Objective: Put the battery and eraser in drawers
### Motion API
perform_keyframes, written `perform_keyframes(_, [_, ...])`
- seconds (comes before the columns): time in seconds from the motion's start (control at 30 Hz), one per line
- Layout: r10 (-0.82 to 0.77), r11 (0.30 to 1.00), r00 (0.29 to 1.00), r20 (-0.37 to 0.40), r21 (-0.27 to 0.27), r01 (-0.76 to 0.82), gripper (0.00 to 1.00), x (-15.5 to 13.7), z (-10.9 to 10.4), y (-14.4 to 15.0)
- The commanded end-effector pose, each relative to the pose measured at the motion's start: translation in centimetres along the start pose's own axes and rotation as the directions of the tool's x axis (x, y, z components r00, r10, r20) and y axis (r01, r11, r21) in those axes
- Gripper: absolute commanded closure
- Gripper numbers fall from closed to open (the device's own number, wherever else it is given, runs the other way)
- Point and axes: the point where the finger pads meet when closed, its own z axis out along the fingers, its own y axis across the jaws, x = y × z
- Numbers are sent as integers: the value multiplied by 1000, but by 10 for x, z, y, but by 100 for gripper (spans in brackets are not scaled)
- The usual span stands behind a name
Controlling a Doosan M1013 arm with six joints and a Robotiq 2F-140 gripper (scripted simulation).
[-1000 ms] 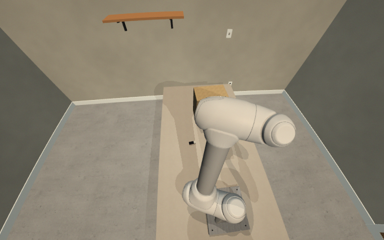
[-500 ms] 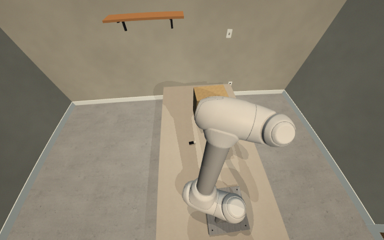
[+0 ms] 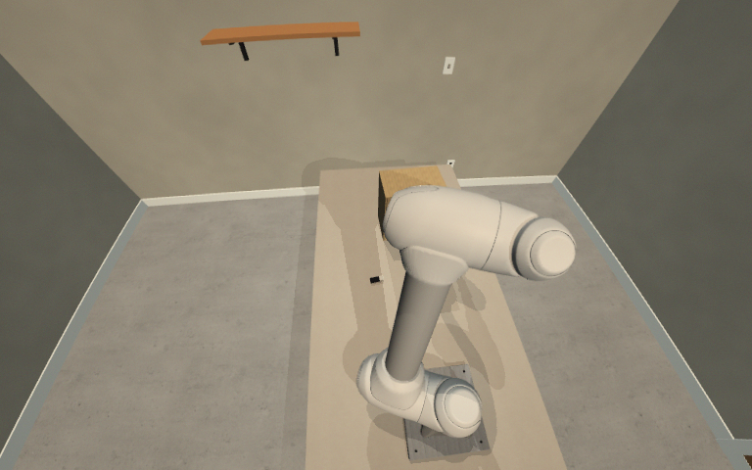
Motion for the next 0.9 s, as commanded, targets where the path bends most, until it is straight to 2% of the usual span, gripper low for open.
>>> perform_keyframes(0.0, [0, 1000, 1000, 0, 0, 0, 83, 0, 1, 0])
perform_keyframes(0.63, [0, 1000, 1000, 0, 0, 0, 83, 0, 1, 0])
perform_keyframes(0.67, [0, 1000, 1000, 0, 0, 0, 94, 0, 1, 0])
perform_keyframes(0.87, [0, 1000, 1000, 0, 0, 0, 94, 0, 1, 0])
